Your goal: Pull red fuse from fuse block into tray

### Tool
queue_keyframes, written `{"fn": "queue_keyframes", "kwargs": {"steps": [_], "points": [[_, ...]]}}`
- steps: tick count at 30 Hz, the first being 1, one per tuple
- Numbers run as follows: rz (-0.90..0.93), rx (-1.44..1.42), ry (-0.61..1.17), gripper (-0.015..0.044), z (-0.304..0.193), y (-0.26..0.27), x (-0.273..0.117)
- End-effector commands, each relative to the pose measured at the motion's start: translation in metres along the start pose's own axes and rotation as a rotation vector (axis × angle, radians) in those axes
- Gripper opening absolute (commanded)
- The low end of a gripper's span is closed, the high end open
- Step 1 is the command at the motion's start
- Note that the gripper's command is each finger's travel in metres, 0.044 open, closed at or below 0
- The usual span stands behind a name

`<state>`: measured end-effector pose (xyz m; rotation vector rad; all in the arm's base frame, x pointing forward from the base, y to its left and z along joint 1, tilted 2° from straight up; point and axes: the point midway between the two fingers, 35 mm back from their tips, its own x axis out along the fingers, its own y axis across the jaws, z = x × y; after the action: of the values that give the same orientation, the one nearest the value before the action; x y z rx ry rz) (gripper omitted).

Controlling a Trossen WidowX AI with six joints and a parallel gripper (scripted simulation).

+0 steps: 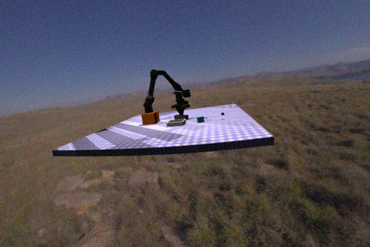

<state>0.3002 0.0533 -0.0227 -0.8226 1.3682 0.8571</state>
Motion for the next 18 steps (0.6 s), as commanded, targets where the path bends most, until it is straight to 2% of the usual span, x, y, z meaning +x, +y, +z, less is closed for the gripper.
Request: {"fn": "queue_keyframes", "kwargs": {"steps": [1,14,18], "points": [[-0.001,0.004,0.005,0.0074,-0.0007,-0.0002,0.0014],[0.001,0.000,0.000,0.0001,-0.0001,0.0001,0.0002],[0.001,0.000,0.000,0.0000,-0.0001,0.0000,-0.0001]]}}
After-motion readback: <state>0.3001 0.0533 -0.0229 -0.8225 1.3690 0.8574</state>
